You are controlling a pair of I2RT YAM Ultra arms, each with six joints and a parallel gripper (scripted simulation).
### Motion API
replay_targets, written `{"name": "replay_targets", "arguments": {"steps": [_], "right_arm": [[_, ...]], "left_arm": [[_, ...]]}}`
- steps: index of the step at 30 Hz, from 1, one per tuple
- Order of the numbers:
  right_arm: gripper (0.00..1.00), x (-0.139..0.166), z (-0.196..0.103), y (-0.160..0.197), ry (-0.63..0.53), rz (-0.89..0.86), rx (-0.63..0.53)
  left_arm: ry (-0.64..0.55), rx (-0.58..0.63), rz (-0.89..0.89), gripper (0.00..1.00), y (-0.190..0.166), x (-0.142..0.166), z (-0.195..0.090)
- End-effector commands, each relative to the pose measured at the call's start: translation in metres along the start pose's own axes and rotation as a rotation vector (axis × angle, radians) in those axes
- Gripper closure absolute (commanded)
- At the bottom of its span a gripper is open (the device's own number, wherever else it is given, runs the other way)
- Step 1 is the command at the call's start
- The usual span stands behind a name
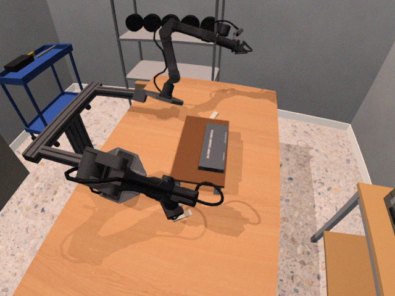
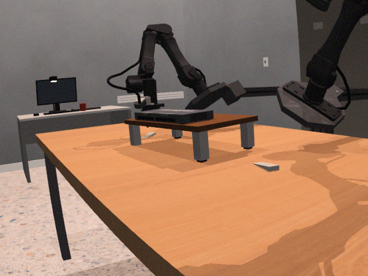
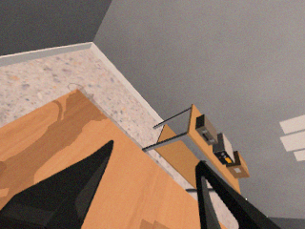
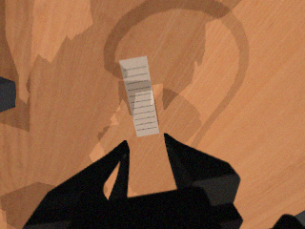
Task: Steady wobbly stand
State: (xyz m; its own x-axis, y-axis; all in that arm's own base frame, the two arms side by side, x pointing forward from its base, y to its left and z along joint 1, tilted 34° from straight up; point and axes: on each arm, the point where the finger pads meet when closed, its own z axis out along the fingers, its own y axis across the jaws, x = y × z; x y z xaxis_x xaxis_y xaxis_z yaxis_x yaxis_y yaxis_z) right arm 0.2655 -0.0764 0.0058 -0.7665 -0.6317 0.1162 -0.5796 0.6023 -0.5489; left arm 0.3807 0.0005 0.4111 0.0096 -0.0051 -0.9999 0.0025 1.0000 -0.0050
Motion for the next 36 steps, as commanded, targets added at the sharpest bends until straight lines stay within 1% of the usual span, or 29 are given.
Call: {"name": "replay_targets", "arguments": {"steps": [1,2,4,6,11,12,16,18,19,21,22,23,24,25,27,28,36], "right_arm": [[0.57,-0.007,0.007,0.001,-0.032,-0.009,0.005],[0.57,-0.008,0.003,-0.002,-0.034,-0.005,0.007],[0.57,-0.008,0.003,-0.002,-0.034,-0.005,0.007],[0.57,-0.002,0.015,0.006,-0.021,-0.014,-0.005],[0.57,-0.008,0.02,-0.001,-0.035,-0.006,0.008],[0.57,-0.004,0.023,0.003,-0.029,-0.01,0.002],[0.57,-0.007,0.029,0.0,-0.034,-0.006,0.007],[0.57,-0.003,0.033,0.006,-0.025,-0.016,-0.003],[0.57,-0.009,0.028,-0.002,-0.034,-0.008,0.007],[0.57,-0.009,0.028,-0.002,-0.034,-0.008,0.007],[0.57,-0.009,0.034,-0.003,-0.037,-0.001,0.013],[0.57,-0.003,0.034,0.006,-0.019,-0.014,-0.008],[0.57,-0.003,0.029,0.006,-0.031,-0.02,0.0],[1.0,-0.015,0.022,-0.01,-0.064,0.002,0.034],[1.0,-0.019,0.02,-0.015,-0.076,0.011,0.047],[1.0,-0.018,0.024,-0.01,-0.063,0.0,0.033],[1.0,-0.018,0.024,-0.01,-0.063,0.002,0.033]], "left_arm": [[-0.074,0.024,0.012,0.0,-0.005,-0.029,-0.008],[-0.074,0.024,0.012,0.0,-0.005,-0.029,-0.008],[-0.074,0.024,0.012,0.0,-0.005,-0.029,-0.008],[-0.074,0.024,0.012,0.0,-0.005,-0.029,-0.008],[-0.074,0.024,0.012,0.0,-0.005,-0.029,-0.008],[-0.074,0.024,0.012,0.0,-0.005,-0.029,-0.008],[-0.074,0.024,0.012,0.0,-0.005,-0.029,-0.008],[-0.074,0.024,0.012,0.0,-0.005,-0.029,-0.008],[-0.074,0.024,0.012,0.0,-0.005,-0.029,-0.008],[-0.074,0.024,0.012,0.0,-0.005,-0.029,-0.008],[-0.074,0.024,0.012,0.0,-0.005,-0.029,-0.008],[-0.074,0.024,0.012,0.0,-0.005,-0.029,-0.008],[-0.074,0.024,0.012,0.0,-0.005,-0.029,-0.008],[-0.074,0.024,0.012,0.0,-0.005,-0.029,-0.008],[-0.074,0.024,0.012,0.0,-0.005,-0.029,-0.008],[-0.074,0.024,0.012,0.0,-0.005,-0.029,-0.008],[-0.074,0.024,0.012,0.0,-0.005,-0.029,-0.008]]}}
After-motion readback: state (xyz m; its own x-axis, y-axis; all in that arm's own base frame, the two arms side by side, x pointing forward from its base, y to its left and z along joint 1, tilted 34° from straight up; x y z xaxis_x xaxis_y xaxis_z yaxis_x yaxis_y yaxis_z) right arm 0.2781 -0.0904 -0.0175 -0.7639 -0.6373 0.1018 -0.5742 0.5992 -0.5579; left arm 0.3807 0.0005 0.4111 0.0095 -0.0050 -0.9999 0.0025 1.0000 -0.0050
